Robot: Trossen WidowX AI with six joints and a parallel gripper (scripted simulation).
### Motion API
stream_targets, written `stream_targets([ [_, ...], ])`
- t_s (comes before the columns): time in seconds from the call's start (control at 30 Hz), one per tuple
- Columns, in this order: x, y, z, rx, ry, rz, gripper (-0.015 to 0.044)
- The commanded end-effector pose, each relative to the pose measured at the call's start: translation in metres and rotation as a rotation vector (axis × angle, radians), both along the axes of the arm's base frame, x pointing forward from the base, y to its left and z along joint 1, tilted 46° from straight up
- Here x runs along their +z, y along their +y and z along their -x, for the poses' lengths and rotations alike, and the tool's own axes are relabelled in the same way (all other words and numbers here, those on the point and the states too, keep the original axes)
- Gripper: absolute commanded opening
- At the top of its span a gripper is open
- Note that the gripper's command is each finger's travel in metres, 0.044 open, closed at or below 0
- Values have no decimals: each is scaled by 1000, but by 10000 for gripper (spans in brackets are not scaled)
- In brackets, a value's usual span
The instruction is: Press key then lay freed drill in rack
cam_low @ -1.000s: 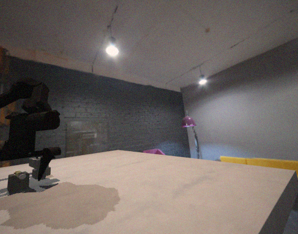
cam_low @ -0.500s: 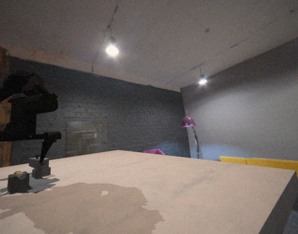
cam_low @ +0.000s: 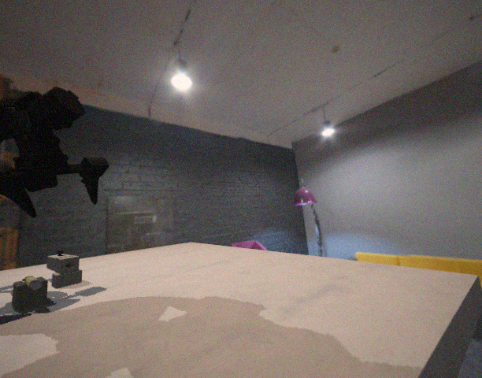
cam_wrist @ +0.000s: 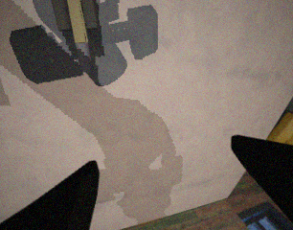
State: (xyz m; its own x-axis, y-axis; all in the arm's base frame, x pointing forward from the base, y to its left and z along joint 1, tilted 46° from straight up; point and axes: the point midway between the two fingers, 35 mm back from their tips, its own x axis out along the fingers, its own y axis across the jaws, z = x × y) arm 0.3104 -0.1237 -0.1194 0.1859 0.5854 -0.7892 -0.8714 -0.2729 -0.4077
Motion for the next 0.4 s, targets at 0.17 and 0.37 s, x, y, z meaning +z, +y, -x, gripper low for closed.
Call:
stream_targets([
  [0.17, 91, -122, -30, -208, -401, 251, 440],
  [0.37, 160, -187, -21, -300, -611, 437, 440],
])
